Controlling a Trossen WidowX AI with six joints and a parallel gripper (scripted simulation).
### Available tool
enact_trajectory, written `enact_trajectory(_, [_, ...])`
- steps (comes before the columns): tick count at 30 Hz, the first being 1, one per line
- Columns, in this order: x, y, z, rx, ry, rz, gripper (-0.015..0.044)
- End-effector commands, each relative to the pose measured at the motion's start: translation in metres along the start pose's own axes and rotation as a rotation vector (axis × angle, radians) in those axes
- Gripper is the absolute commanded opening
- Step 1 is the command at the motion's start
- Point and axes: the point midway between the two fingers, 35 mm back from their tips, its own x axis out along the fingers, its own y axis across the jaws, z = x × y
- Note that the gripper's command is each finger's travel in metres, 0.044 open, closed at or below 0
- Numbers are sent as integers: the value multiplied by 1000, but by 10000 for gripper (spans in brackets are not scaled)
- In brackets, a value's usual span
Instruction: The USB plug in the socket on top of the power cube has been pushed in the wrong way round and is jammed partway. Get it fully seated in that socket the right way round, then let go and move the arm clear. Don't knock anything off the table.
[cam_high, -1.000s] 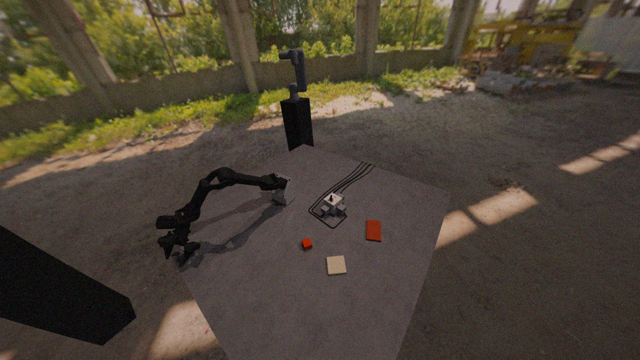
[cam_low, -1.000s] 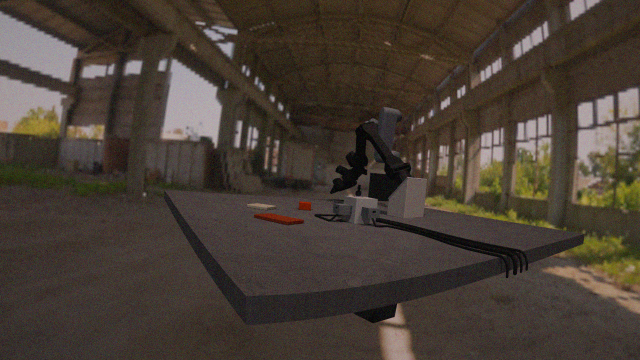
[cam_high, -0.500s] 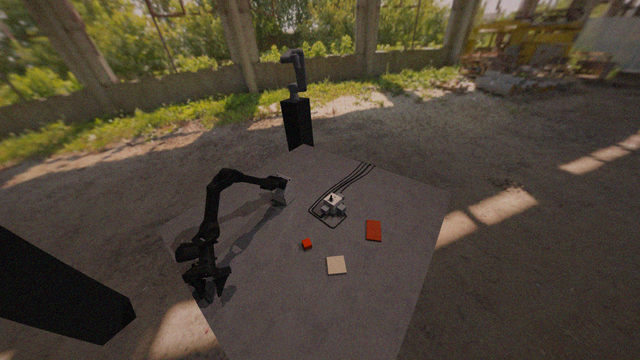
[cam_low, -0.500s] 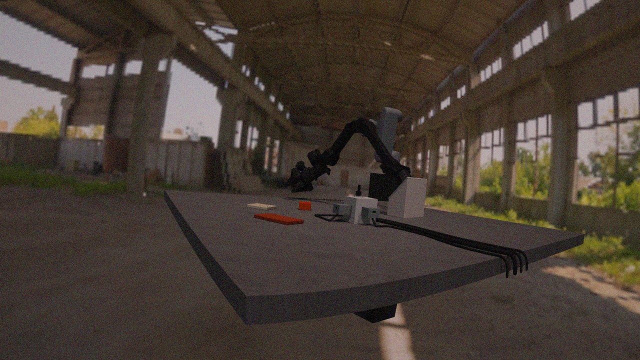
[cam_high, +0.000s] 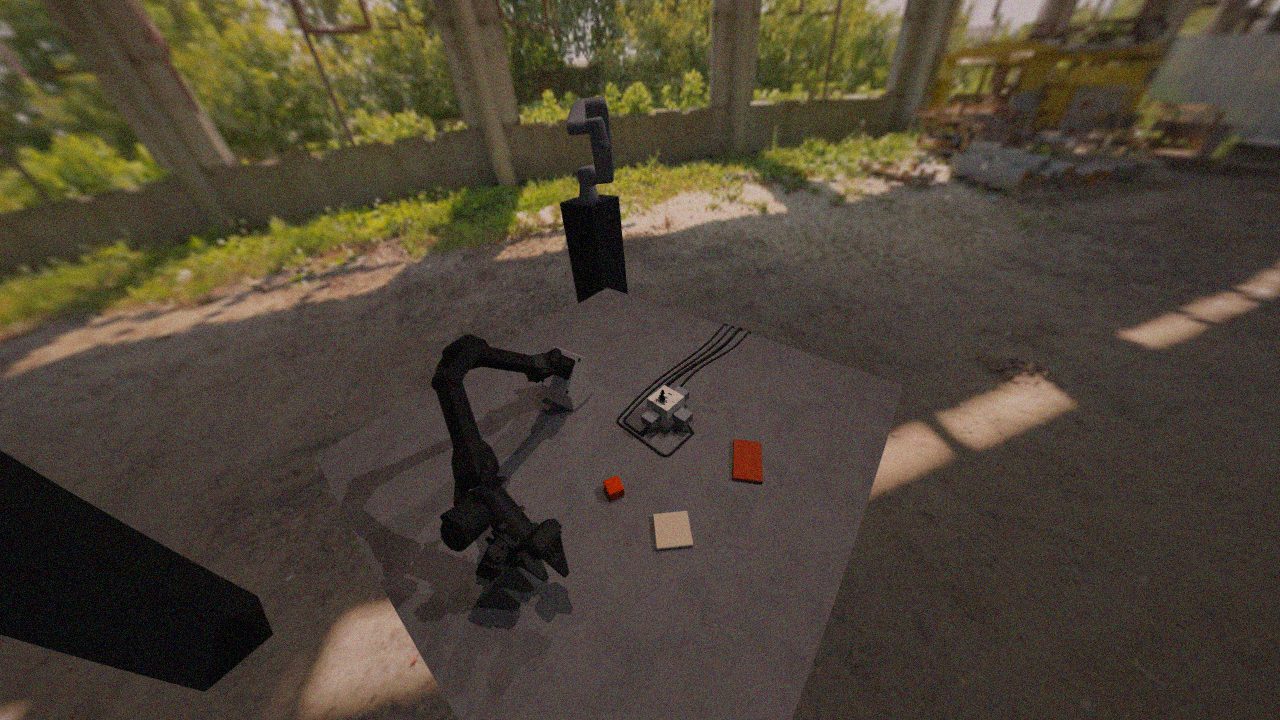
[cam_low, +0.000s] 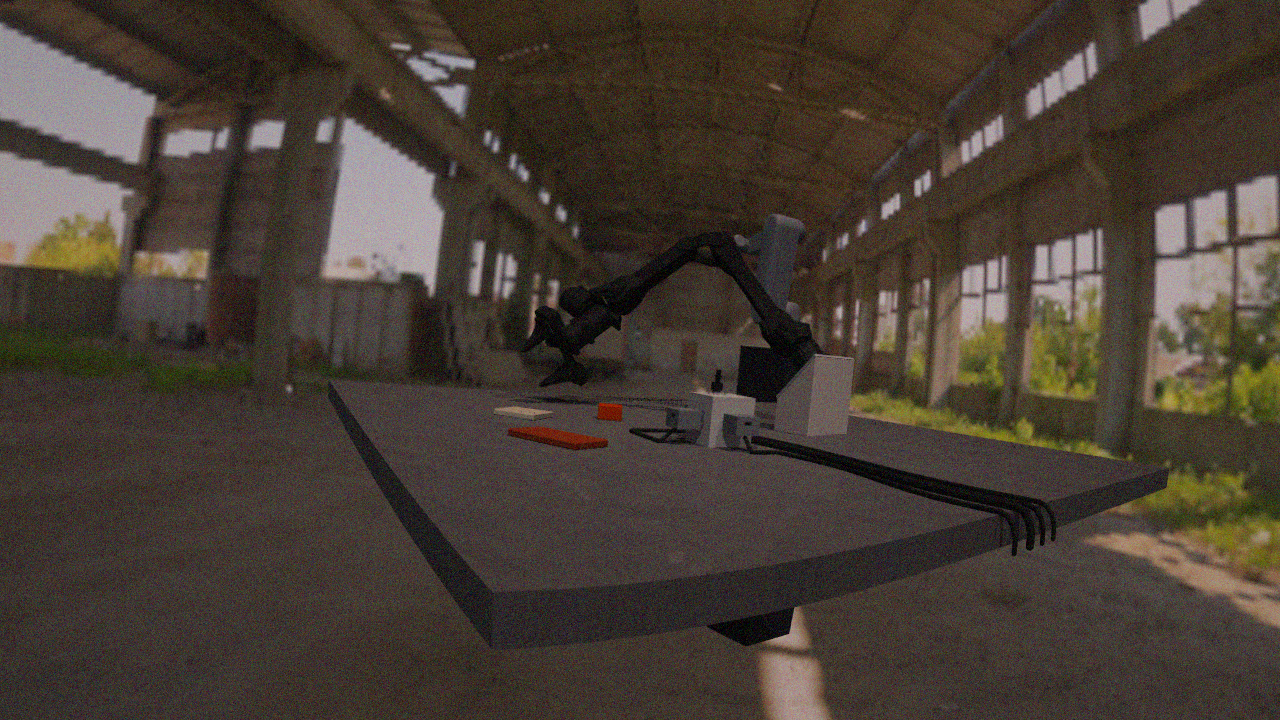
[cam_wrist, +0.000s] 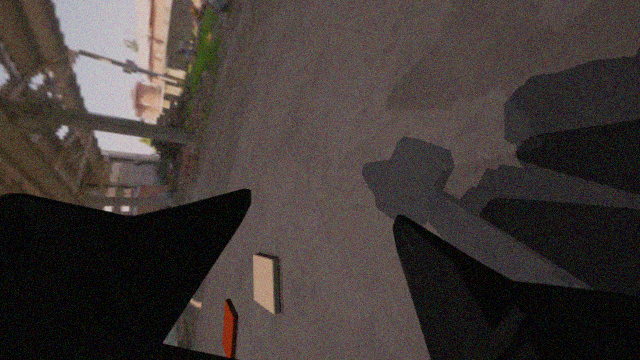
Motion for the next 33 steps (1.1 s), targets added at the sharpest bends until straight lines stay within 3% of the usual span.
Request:
enact_trajectory(1, [29,25,-64,182,175,-51,440])
enact_trajectory(9, [46,85,-197,396,448,-235,440])
enact_trajectory(18, [3,122,-340,515,567,-621,440])
enact_trajectory(26, [-60,130,-430,484,402,-892,440])
enact_trajectory(33, [-117,131,-477,419,112,-926,440])
